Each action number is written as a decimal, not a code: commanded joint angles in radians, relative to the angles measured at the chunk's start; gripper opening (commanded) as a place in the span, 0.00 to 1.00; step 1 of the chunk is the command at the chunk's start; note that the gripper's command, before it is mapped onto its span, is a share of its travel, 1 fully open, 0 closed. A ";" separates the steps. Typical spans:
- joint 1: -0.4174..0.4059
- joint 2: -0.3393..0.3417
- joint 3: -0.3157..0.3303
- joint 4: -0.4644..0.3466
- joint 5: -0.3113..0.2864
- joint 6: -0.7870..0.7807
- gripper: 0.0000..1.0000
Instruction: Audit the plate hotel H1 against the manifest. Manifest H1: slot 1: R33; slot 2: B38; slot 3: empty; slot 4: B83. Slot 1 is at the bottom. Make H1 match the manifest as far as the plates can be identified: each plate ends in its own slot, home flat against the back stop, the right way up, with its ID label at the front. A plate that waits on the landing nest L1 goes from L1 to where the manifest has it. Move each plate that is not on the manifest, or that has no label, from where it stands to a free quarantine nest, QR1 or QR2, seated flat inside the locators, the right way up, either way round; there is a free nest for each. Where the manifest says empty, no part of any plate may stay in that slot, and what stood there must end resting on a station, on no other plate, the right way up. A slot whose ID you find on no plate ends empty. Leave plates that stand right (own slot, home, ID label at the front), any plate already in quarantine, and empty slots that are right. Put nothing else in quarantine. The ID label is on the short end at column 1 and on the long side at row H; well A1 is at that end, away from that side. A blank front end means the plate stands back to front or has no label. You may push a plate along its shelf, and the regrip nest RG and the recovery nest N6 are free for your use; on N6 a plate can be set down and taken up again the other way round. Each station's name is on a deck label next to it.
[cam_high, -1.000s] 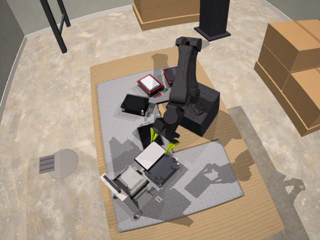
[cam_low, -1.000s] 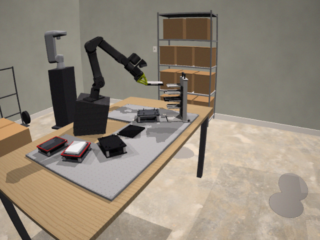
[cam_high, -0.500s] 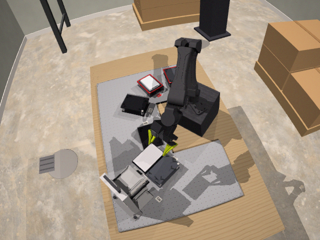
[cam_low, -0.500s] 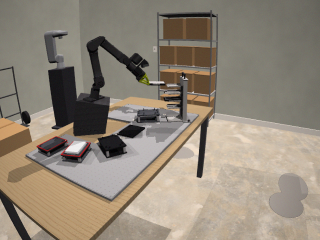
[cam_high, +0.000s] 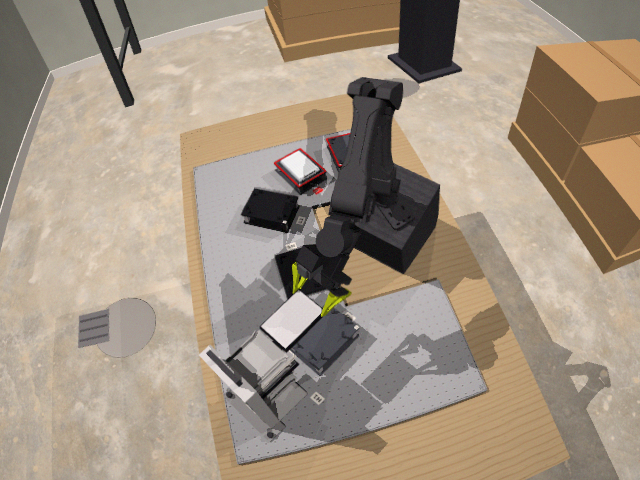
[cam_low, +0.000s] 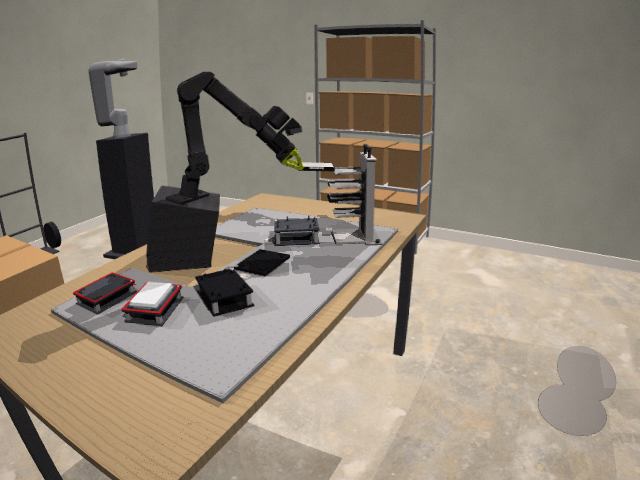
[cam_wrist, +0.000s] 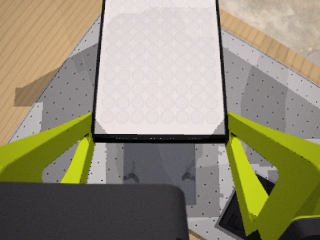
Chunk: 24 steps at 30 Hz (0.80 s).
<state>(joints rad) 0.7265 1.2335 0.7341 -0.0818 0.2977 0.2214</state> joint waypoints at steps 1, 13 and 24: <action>-0.011 0.011 0.034 0.015 -0.005 -0.007 0.86; -0.028 0.052 0.072 0.020 -0.017 -0.015 0.86; -0.018 0.036 0.054 0.010 -0.014 -0.010 0.86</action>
<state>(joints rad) 0.7101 1.2747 0.7712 -0.0757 0.2840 0.2127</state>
